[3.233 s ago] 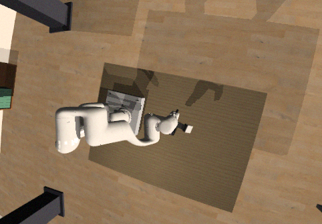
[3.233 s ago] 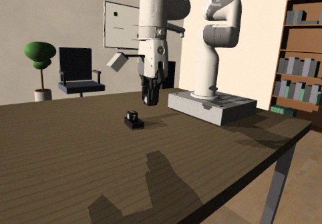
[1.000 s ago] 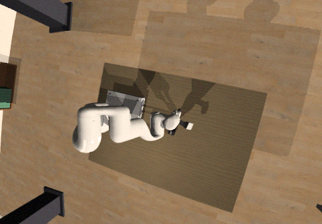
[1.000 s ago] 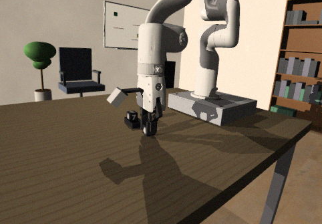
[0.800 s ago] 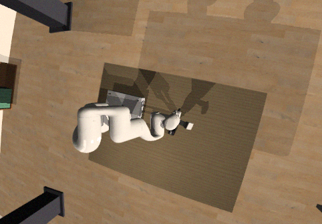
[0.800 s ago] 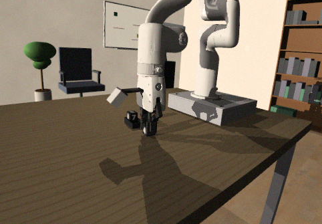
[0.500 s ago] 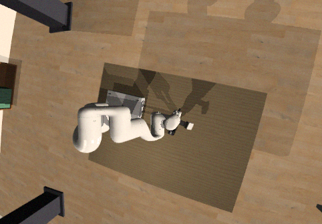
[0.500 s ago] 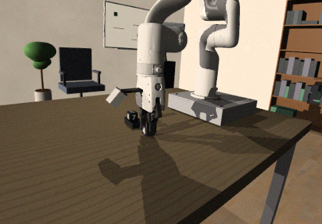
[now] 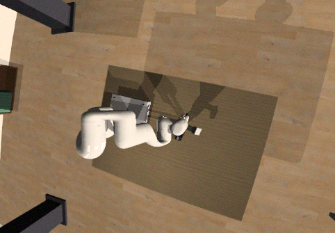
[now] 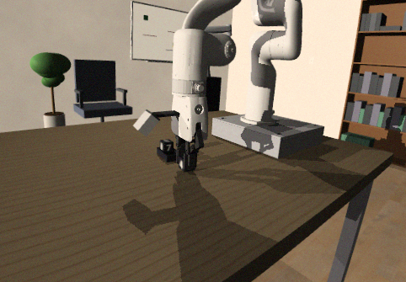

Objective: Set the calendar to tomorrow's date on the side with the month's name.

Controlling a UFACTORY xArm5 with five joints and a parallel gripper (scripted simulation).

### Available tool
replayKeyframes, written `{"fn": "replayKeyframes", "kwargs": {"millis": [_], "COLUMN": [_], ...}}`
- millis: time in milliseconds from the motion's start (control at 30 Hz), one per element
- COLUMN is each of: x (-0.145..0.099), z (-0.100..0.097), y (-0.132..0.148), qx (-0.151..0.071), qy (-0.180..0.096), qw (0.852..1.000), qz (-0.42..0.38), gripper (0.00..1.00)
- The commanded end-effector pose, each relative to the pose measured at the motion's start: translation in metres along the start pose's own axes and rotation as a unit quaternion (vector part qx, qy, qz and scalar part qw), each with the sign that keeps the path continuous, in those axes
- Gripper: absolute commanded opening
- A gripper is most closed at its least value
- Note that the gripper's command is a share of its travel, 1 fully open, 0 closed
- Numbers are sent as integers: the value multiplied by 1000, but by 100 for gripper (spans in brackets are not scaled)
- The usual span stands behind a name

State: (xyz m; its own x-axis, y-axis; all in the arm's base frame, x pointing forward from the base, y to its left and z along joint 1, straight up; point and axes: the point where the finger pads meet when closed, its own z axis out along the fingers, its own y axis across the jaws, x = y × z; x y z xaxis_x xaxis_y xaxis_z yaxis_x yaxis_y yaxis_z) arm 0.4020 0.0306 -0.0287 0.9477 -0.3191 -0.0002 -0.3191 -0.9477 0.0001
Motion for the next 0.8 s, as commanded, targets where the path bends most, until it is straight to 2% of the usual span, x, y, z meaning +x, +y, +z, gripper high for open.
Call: {"fn": "replayKeyframes", "kwargs": {"millis": [0,767], "x": [1,1], "z": [-1,2], "y": [-1,0], "qx": [1,1], "qy": [2,1], "qw": [1000,1000], "qz": [0,0], "gripper": [27,27]}}
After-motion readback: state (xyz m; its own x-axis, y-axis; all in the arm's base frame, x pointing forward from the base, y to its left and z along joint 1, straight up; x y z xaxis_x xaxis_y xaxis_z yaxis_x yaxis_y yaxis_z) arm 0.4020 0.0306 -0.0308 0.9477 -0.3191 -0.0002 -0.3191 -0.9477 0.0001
